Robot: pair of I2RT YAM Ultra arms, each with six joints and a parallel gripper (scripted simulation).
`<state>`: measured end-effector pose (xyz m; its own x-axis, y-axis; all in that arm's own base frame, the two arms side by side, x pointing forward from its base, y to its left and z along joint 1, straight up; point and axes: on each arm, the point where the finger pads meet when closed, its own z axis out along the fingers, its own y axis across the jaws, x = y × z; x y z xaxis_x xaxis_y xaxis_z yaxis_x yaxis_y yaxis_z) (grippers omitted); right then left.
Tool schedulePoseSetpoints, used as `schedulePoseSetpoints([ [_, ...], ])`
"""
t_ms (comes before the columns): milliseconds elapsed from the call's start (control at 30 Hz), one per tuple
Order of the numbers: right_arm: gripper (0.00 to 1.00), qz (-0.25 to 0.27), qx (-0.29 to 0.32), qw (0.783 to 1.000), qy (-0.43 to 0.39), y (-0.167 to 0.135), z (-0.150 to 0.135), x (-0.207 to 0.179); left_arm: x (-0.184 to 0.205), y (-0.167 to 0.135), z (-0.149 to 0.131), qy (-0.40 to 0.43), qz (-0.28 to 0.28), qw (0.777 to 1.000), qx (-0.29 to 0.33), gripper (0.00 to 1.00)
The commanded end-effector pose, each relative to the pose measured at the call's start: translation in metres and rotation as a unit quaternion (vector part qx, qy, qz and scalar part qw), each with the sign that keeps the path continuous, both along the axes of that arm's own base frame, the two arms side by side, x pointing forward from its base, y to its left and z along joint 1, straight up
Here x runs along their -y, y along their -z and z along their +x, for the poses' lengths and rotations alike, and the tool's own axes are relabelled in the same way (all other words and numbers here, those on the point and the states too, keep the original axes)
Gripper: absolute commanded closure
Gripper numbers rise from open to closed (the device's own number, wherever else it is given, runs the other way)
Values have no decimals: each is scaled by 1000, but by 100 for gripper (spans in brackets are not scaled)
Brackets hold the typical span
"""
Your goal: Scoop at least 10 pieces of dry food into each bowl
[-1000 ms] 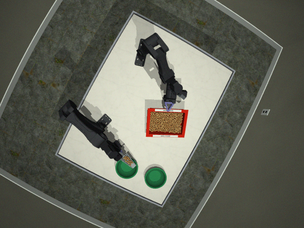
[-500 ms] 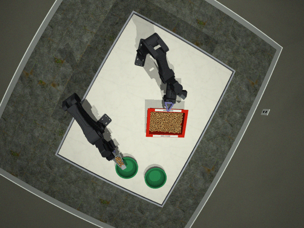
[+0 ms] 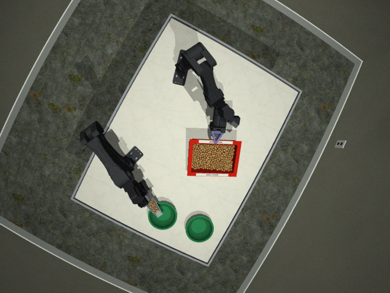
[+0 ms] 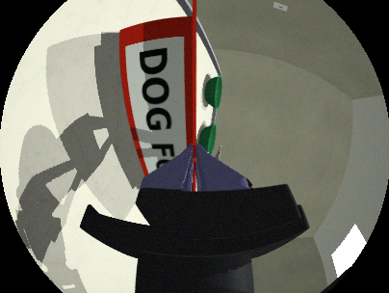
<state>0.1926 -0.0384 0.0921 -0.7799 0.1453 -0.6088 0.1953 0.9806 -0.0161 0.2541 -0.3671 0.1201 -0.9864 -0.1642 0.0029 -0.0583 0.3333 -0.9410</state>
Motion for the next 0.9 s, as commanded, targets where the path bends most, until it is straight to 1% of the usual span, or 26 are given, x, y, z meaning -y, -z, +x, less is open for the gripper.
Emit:
schedulePoseSetpoints([
  [0, 100, -1, 14, 1000, 0, -24, 11, 2, 8, -53, 17, -6, -47, 996, 71, 100],
  [100, 100, 0, 10, 1000, 1, -27, 12, 3, 8, -53, 17, -6, -47, 996, 71, 100],
  [267, 100, 6, -20, 1000, 3, -30, 12, 4, 8, -53, 17, -6, -47, 996, 71, 100],
  [367, 100, 6, -20, 1000, -1, -32, 13, 2, 8, -53, 17, -6, -47, 996, 71, 100],
  [400, 100, 8, -32, 999, 3, -30, 12, 4, 8, -53, 17, -6, -47, 996, 71, 100],
  [500, 100, 10, -39, 999, 3, -33, 14, 4, 8, -53, 17, -6, -47, 996, 71, 100],
  [767, 100, 18, -84, 996, -4, -39, 15, 1, 8, -53, 17, -6, -47, 996, 71, 100],
  [867, 100, 17, -81, 997, -5, -42, 16, 1, 8, -53, 17, -6, -47, 996, 71, 100],
])
